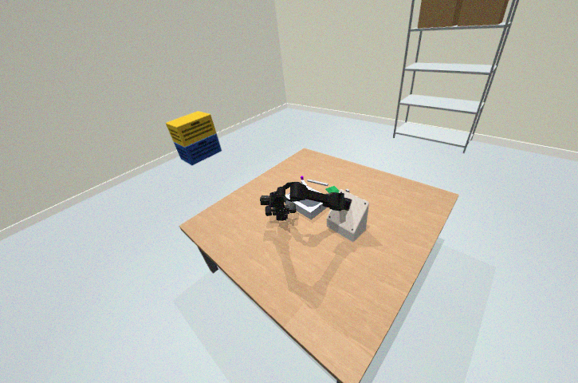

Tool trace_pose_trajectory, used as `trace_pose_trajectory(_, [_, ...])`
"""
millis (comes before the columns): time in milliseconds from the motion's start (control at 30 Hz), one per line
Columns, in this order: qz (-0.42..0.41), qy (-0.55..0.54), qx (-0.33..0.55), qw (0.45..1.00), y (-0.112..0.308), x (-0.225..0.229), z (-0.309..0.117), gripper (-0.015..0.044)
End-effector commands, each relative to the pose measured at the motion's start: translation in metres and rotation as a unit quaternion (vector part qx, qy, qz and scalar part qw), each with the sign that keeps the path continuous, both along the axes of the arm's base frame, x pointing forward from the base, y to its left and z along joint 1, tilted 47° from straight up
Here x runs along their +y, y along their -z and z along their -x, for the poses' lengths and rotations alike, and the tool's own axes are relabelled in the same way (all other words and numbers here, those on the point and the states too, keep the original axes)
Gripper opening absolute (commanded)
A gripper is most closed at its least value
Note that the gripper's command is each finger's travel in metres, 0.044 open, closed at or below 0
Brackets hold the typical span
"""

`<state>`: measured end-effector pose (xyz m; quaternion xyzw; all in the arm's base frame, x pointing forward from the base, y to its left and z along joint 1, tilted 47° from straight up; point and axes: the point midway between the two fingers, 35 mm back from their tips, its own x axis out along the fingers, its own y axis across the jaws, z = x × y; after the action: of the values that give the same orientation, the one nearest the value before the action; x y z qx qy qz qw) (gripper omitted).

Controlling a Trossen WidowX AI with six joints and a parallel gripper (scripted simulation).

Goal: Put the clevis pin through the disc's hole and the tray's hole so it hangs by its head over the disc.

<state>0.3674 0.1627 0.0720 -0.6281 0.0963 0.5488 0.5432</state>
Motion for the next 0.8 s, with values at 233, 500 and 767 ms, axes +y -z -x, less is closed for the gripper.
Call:
trace_pose_trajectory(233, [0.001,0.003,0.000,1.000,0.0007,-0.0003,-0.0005,0.0055])
trace_pose_trajectory(500, [0.001,0.003,0.000,1.000,0.0007,-0.0003,-0.0005,0.0000])
trace_pose_trajectory(767, [0.001,0.002,0.000,1.000,-0.0031,-0.0041,0.0002,0.0000])
